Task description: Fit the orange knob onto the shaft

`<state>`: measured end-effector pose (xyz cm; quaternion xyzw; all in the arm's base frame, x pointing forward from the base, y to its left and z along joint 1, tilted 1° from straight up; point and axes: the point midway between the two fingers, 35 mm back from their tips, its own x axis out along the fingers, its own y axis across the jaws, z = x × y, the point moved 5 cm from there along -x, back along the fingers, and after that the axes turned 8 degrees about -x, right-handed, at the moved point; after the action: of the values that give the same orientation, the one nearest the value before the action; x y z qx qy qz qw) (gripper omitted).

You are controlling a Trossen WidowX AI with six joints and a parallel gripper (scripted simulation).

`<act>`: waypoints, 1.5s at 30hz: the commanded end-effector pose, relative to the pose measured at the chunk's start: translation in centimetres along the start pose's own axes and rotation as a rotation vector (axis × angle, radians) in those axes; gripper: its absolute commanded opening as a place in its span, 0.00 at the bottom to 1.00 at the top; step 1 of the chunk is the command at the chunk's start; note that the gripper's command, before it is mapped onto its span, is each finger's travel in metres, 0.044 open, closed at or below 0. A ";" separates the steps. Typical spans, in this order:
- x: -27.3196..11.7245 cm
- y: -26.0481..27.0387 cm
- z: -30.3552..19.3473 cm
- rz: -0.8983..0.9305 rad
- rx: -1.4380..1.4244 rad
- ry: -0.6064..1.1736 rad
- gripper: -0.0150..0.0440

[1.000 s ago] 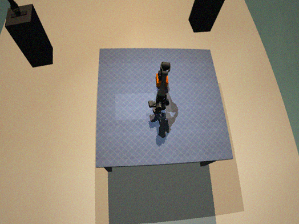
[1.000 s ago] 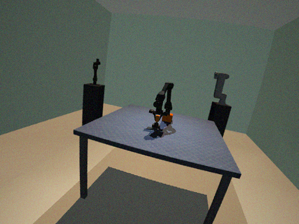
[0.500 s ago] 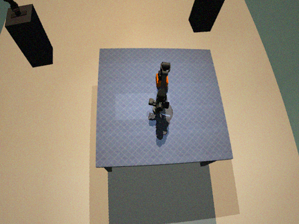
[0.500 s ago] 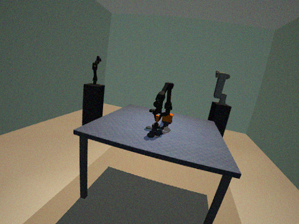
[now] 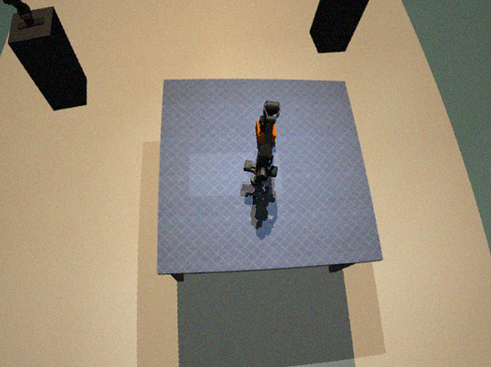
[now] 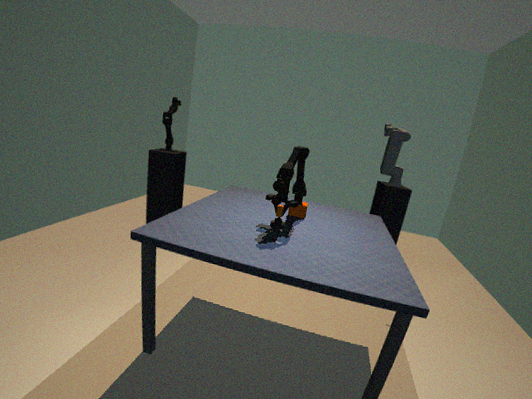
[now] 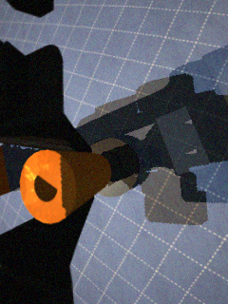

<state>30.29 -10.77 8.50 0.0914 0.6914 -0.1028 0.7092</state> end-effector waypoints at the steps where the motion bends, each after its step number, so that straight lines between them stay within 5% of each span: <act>1: 0.0 0.0 0.0 0.000 0.002 -0.009 0.25; 45: 0.0 0.1 0.2 0.001 0.211 -0.009 0.25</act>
<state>30.48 -10.77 8.48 0.1637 0.6754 -0.1734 0.6979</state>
